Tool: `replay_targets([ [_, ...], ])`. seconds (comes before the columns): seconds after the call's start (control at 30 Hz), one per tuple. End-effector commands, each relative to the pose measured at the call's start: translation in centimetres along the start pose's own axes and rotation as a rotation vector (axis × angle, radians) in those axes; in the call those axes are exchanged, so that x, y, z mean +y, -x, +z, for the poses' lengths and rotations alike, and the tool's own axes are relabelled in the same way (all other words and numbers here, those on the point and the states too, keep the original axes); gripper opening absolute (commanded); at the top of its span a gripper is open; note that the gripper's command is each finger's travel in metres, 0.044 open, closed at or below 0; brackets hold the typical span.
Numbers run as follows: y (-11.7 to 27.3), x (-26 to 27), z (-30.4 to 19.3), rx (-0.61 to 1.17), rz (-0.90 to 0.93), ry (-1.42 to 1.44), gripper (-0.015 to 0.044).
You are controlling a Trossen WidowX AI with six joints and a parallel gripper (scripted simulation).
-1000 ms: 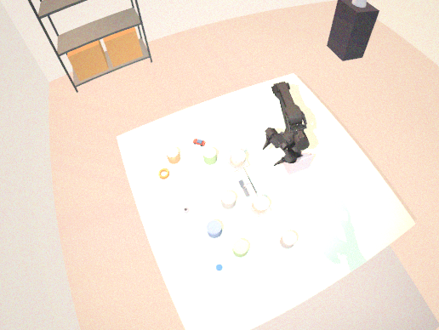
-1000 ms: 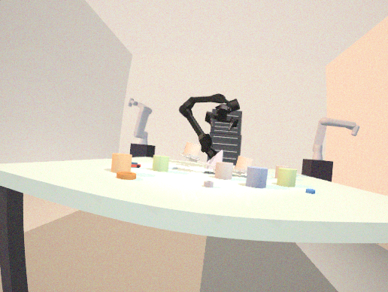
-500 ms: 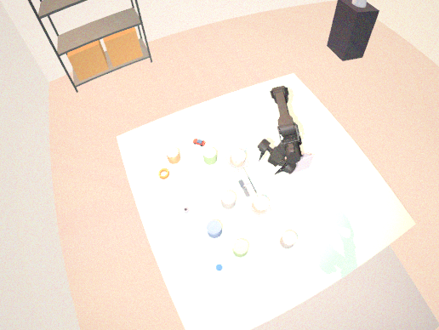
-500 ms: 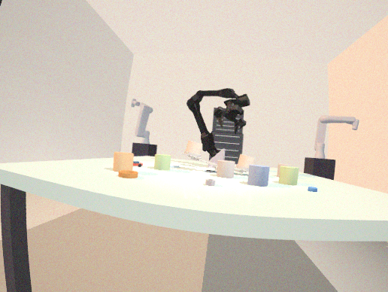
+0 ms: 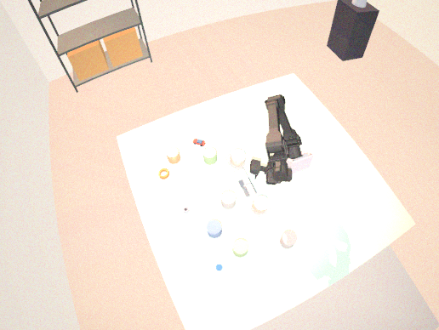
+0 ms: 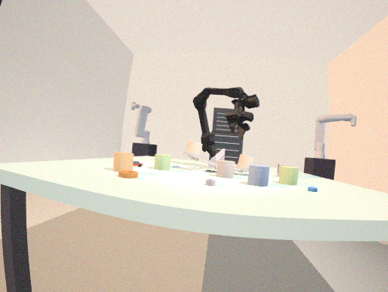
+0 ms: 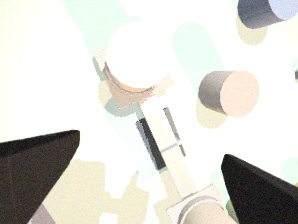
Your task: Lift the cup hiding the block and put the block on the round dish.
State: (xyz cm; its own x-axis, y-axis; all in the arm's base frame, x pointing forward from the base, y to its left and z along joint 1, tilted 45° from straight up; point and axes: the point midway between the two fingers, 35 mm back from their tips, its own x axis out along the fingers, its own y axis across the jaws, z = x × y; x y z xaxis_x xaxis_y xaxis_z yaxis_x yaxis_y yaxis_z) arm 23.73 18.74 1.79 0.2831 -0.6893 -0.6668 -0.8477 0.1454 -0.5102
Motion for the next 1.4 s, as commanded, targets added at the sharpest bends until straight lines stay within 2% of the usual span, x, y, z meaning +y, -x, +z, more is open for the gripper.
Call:
replay_targets([
  [0.0, -1.2, -0.1, 1.6, 0.014, 0.064, 0.126, 0.0440],
  [0.5, -6.5, 0.2, 5.7, 0.022, 0.270, 0.527, 0.0440],
  [1.37, -9.8, 1.0, 5.5, 0.023, 0.271, 0.531, 0.0440],
])
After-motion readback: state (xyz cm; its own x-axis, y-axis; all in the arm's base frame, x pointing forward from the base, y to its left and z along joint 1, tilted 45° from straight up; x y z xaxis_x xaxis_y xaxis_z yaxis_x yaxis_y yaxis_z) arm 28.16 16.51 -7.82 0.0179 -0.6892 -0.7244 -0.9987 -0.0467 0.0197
